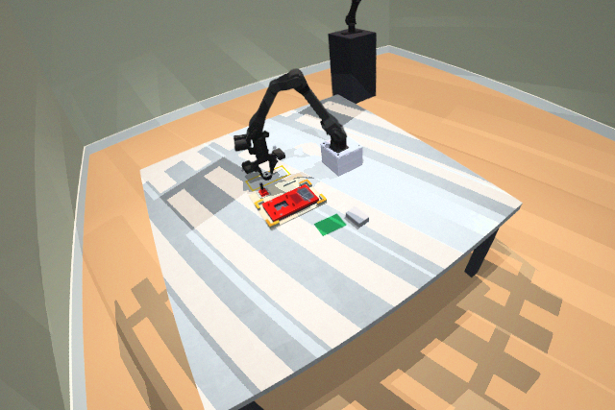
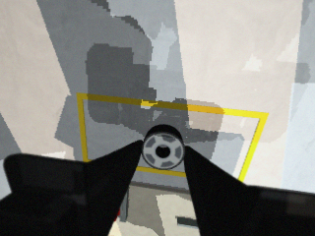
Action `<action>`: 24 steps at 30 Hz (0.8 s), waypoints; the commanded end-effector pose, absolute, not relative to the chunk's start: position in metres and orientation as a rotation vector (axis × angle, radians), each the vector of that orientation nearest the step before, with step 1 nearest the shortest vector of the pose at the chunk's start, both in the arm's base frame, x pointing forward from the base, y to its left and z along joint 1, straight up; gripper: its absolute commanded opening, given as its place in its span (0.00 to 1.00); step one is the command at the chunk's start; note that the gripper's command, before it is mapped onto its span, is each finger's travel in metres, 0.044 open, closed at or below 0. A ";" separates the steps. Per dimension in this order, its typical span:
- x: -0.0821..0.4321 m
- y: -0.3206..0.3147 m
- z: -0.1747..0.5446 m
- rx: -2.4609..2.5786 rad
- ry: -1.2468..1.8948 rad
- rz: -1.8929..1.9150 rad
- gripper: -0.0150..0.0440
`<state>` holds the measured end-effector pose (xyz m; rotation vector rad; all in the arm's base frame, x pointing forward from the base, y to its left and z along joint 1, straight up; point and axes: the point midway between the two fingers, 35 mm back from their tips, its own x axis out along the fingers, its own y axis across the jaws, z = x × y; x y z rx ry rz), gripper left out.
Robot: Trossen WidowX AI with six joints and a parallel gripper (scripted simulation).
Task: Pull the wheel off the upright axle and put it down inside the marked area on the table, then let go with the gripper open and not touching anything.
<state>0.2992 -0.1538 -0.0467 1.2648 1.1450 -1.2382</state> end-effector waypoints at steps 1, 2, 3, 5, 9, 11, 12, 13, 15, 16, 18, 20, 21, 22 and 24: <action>0.298 -0.153 -0.055 1.258 1.151 -1.238 0.25; 0.298 -0.153 -0.055 1.258 1.151 -1.238 0.25; 0.298 -0.153 -0.055 1.258 1.151 -1.238 0.25; 0.298 -0.153 -0.055 1.258 1.151 -1.238 0.25; 0.299 -0.154 -0.051 1.265 1.141 -1.236 0.34; 0.299 -0.154 -0.051 1.265 1.141 -1.236 0.43; 0.299 -0.154 -0.051 1.265 1.141 -1.236 0.48; 0.299 -0.154 -0.051 1.265 1.141 -1.236 0.52; 0.299 -0.154 -0.051 1.265 1.141 -1.236 0.61; 0.299 -0.154 -0.051 1.265 1.141 -1.236 0.65; 0.300 -0.154 -0.048 1.265 1.141 -1.236 0.74; 0.300 -0.154 -0.037 1.264 1.143 -1.236 0.76; 0.300 -0.154 -0.028 1.263 1.144 -1.237 0.76; 0.300 -0.154 -0.017 1.261 1.146 -1.237 0.76; 0.299 -0.154 0.002 1.259 1.149 -1.237 0.76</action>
